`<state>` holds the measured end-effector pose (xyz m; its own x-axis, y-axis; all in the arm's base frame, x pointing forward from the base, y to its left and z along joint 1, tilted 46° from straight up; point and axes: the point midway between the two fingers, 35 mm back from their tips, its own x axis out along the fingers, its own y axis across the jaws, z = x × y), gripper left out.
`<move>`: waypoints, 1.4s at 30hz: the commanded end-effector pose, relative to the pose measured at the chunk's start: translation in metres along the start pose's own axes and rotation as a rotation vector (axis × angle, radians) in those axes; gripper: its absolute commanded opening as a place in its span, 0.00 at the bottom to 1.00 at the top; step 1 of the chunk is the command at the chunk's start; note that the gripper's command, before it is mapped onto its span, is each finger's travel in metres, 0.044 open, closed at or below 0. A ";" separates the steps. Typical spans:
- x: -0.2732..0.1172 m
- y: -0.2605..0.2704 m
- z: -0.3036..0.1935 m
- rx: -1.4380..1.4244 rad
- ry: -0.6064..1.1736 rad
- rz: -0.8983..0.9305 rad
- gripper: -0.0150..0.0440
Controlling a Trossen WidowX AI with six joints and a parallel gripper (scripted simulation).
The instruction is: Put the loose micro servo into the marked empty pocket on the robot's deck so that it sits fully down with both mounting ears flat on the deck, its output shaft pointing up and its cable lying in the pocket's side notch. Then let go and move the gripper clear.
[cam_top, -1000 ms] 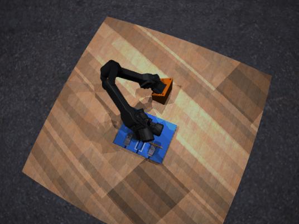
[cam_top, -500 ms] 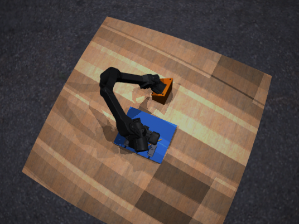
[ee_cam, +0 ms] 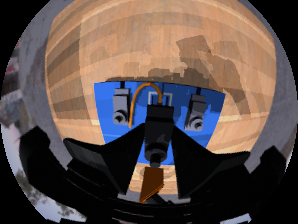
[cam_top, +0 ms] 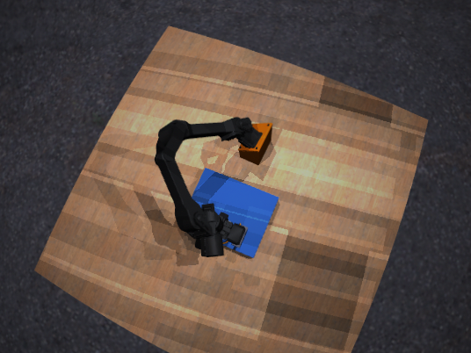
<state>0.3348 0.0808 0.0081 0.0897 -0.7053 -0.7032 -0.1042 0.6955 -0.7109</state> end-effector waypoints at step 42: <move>0.028 -0.002 0.009 -0.004 -0.004 -0.006 0.25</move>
<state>0.3462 0.0626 -0.0089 0.0897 -0.7065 -0.7020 -0.1051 0.6942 -0.7121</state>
